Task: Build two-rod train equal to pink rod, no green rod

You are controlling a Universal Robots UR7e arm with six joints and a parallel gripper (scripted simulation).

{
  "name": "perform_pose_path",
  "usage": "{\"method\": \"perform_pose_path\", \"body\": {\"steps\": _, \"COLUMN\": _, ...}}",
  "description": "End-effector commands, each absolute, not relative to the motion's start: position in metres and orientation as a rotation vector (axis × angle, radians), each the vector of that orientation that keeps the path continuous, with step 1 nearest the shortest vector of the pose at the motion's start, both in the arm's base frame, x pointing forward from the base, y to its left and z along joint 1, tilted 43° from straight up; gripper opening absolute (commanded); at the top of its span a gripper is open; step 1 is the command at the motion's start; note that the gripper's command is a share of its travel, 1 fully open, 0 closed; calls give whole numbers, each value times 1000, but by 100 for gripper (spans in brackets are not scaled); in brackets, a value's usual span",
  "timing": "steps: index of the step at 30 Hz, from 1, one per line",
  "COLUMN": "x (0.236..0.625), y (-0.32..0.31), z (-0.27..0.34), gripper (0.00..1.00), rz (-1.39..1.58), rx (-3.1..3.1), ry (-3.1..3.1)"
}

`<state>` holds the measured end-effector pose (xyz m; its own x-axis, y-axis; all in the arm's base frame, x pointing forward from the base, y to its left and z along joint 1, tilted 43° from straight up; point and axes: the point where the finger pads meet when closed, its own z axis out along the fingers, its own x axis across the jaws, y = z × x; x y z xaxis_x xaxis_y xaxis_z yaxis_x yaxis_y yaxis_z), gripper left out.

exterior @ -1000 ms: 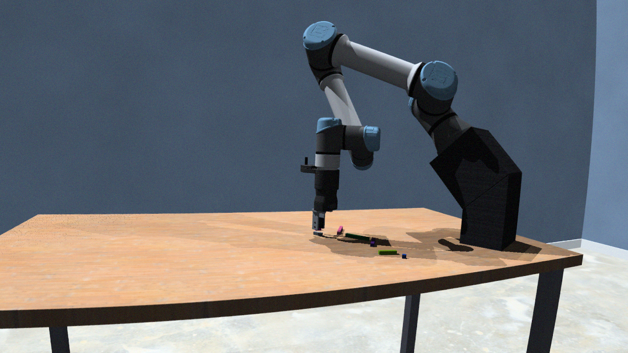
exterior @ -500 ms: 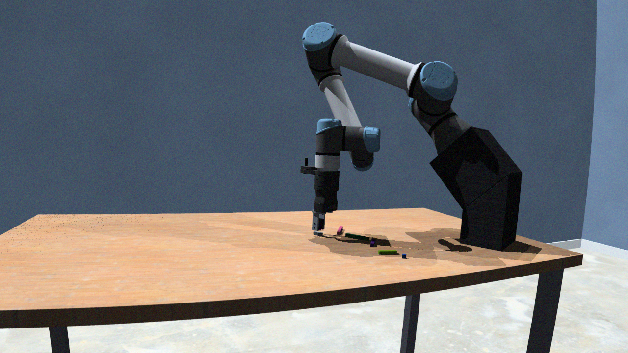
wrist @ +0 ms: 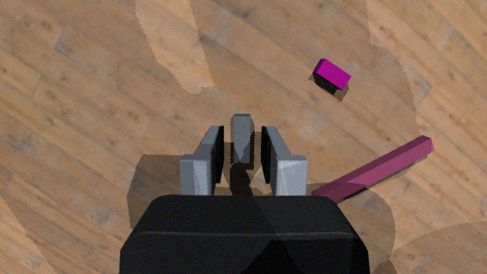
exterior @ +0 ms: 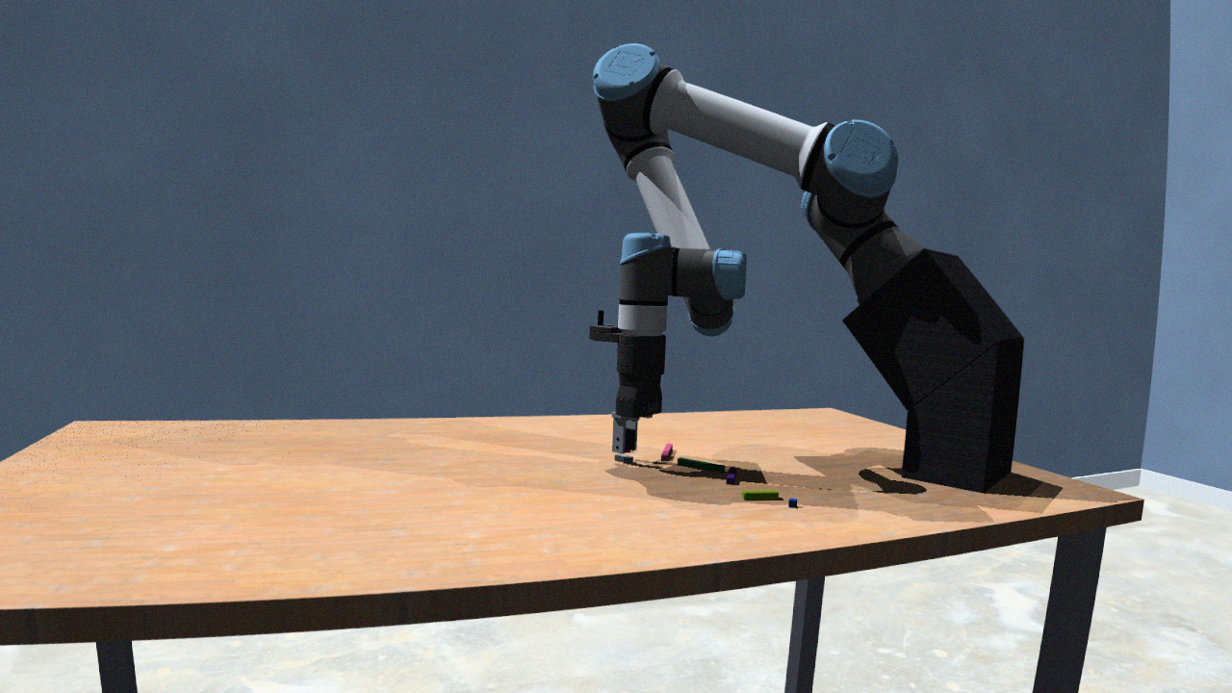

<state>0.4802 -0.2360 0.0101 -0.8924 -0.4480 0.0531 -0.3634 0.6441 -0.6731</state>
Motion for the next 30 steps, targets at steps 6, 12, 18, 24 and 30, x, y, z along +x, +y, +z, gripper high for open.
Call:
{"method": "perform_pose_path", "body": {"steps": 6, "x": 480, "y": -236, "z": 11, "gripper": 54, "rz": -1083, "rx": -679, "ry": 2739}}
{"method": "perform_pose_path", "body": {"steps": 12, "x": 480, "y": -236, "z": 11, "gripper": 54, "rz": -1083, "rx": -679, "ry": 2739}}
{"method": "perform_pose_path", "body": {"steps": 18, "x": 481, "y": -236, "z": 10, "gripper": 54, "rz": -1083, "rx": -679, "ry": 2739}}
{"method": "perform_pose_path", "body": {"steps": 24, "x": 481, "y": -238, "z": 8, "gripper": 54, "rz": -1083, "rx": -679, "ry": 2739}}
{"method": "perform_pose_path", "body": {"steps": 30, "x": 483, "y": -242, "z": 4, "gripper": 54, "rz": -1083, "rx": -679, "ry": 2739}}
